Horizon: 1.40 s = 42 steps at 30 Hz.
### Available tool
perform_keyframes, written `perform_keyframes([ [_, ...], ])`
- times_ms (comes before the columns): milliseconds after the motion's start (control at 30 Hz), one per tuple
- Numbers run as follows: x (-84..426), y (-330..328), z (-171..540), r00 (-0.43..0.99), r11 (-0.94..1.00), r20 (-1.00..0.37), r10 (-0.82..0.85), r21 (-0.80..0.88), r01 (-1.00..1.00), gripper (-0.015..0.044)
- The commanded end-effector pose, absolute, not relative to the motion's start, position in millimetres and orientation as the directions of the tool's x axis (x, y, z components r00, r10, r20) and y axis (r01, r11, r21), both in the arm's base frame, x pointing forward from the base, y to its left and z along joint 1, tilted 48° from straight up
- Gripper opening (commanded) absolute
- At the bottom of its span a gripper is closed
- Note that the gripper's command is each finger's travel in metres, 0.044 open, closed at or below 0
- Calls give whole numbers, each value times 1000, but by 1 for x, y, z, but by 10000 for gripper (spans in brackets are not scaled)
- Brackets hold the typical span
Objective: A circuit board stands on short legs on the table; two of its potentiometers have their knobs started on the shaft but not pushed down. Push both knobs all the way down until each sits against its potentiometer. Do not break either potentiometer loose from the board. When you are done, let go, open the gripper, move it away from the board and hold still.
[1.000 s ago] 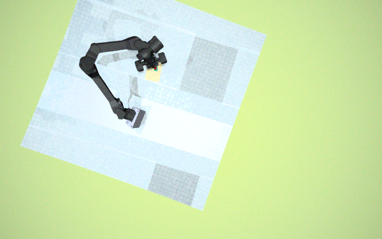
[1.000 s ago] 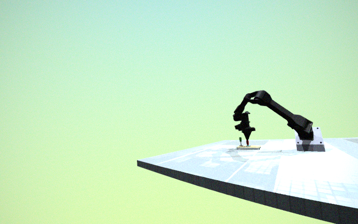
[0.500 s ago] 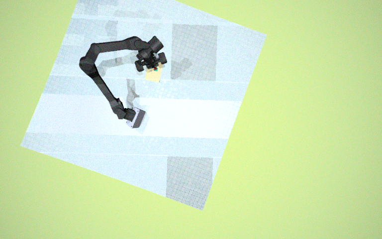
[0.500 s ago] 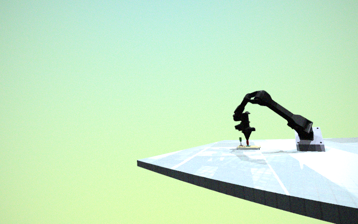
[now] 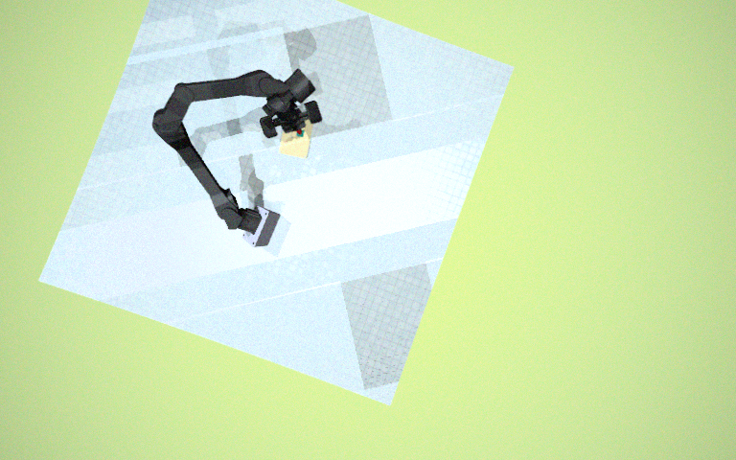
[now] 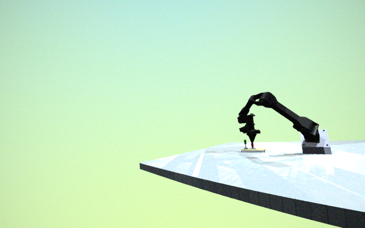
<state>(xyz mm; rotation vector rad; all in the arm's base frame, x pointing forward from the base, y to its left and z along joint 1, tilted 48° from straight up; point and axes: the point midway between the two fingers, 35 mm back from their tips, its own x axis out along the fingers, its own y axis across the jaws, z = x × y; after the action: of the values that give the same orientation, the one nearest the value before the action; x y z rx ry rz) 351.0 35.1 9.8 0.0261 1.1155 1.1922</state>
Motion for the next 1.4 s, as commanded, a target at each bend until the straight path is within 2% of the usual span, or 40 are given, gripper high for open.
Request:
perform_keyframes([
  [0,352,43,6,-72,419,-670,739,541,-729,0],
  [1367,352,42,7,-72,419,-670,739,541,-729,0],
])
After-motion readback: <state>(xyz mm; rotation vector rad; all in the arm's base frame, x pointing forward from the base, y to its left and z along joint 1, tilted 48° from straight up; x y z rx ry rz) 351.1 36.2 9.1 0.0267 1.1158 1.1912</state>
